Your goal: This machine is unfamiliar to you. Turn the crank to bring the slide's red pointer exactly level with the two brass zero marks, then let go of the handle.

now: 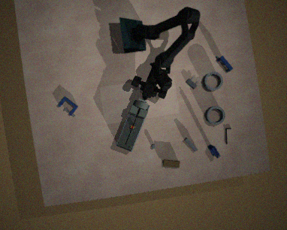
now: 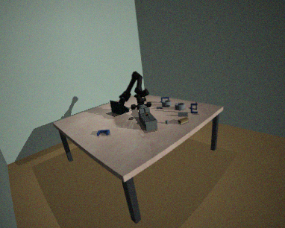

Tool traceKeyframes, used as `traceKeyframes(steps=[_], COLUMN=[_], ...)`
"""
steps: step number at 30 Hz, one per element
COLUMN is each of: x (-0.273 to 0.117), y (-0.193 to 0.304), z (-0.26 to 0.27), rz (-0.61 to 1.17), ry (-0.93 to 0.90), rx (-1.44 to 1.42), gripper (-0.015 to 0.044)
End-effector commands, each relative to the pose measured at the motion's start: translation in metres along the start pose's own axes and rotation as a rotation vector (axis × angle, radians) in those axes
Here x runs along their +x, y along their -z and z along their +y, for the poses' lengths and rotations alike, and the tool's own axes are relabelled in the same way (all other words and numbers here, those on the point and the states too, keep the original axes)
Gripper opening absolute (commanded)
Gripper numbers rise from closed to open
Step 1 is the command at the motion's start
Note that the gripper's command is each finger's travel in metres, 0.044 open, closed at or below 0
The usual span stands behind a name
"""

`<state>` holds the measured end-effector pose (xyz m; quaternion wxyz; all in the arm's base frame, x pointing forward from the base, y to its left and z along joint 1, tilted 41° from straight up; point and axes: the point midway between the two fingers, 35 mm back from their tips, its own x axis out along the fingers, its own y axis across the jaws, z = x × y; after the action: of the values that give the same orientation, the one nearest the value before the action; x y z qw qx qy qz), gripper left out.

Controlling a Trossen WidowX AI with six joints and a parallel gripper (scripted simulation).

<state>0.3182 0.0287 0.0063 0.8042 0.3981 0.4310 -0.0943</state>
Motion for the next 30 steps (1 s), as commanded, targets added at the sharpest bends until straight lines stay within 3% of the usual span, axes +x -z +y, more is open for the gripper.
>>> traceKeyframes(steps=[1,30], x=[-0.0011,-0.0025], y=[-0.0008,-0.0018], z=[0.0091,0.0122], rz=[0.001,0.001], ry=[-0.026,-0.026], rx=[-0.009,-0.009], gripper=[0.0000,0.0000])
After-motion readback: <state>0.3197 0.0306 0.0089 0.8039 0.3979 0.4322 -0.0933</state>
